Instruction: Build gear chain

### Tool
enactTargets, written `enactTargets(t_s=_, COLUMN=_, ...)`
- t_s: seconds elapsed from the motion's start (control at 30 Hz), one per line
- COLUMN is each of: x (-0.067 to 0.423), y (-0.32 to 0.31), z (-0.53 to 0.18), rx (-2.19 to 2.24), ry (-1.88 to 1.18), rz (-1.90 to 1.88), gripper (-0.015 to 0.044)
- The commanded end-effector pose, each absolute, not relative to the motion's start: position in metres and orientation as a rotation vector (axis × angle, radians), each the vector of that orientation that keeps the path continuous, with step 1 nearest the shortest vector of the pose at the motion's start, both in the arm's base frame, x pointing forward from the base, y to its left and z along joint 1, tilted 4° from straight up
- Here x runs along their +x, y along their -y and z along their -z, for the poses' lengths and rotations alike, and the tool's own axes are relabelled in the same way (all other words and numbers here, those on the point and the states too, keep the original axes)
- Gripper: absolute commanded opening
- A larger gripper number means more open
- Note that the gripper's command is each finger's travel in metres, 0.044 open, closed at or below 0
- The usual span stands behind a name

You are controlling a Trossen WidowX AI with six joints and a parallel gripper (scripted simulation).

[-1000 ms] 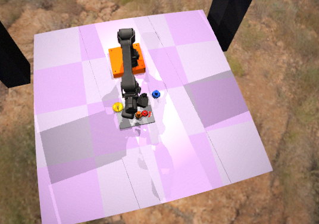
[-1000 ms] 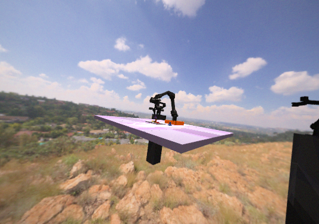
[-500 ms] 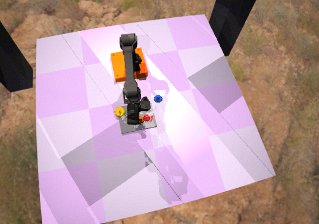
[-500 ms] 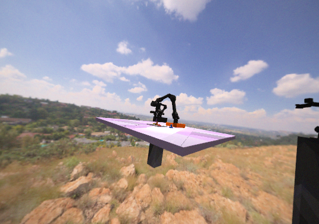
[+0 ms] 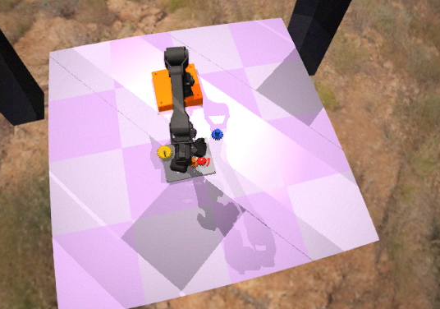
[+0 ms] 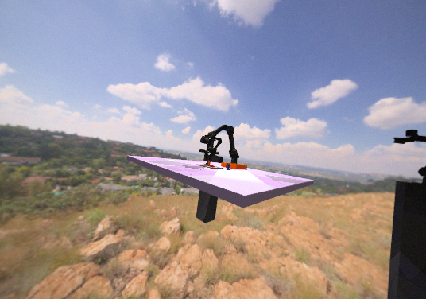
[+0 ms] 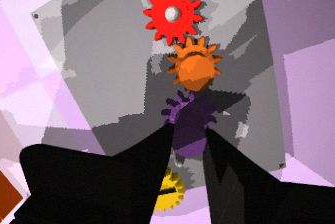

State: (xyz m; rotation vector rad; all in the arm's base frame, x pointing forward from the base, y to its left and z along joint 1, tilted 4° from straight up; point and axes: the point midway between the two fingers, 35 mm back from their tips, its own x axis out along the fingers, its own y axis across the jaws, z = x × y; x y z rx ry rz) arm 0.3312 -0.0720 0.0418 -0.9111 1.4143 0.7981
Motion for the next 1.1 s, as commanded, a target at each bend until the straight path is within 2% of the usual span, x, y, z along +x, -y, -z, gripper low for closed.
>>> enactTargets(t_s=0.0, x=0.3290, y=0.0725, z=-0.0327, rx=-0.835, ry=-1.448, rz=-0.728, gripper=0.0000)
enactTargets(t_s=0.23, x=0.3293, y=0.0732, z=-0.0346, rx=-0.756, ry=-1.473, rz=-0.648, gripper=0.0000)
enactTargets(t_s=1.07, x=0.3293, y=0.0732, z=-0.0312, rx=-1.116, ry=-1.332, rz=-1.014, gripper=0.0000)
